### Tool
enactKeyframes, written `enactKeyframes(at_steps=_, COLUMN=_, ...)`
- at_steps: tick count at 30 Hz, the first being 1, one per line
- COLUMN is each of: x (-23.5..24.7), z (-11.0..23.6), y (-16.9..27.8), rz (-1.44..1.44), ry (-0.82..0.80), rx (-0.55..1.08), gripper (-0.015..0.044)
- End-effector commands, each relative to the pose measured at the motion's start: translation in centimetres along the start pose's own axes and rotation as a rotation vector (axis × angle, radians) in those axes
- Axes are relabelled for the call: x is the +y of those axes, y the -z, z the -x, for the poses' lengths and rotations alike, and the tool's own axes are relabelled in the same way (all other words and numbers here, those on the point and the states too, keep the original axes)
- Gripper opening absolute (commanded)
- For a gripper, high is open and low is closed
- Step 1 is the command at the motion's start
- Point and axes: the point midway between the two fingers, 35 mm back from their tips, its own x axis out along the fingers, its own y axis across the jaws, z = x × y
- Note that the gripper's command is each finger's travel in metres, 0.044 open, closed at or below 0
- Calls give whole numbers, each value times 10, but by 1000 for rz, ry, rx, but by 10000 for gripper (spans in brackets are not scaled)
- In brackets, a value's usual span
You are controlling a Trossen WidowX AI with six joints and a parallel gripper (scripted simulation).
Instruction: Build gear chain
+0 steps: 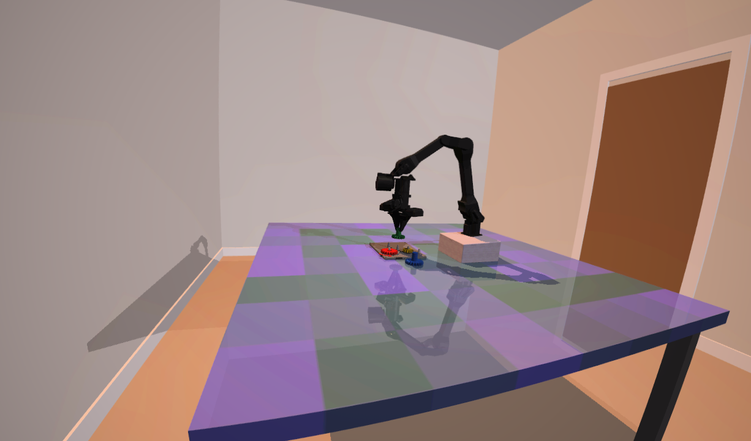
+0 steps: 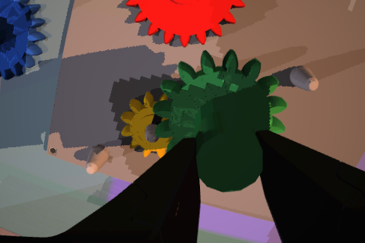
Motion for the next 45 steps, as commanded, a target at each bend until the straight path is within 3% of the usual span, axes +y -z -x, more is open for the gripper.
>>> enactKeyframes(at_steps=1, x=0, z=0, y=0, rz=13, ry=-2, rx=-2, gripper=0)
enactKeyframes(at_steps=17, x=0, z=-21, y=0, rz=171, ry=-2, rx=-2, gripper=0)
enactKeyframes(at_steps=38, x=0, z=-43, y=0, rz=-183, ry=-3, rx=-2, gripper=0)
enactKeyframes(at_steps=45, x=0, z=-45, y=-1, rz=-108, ry=-3, rx=-2, gripper=0)
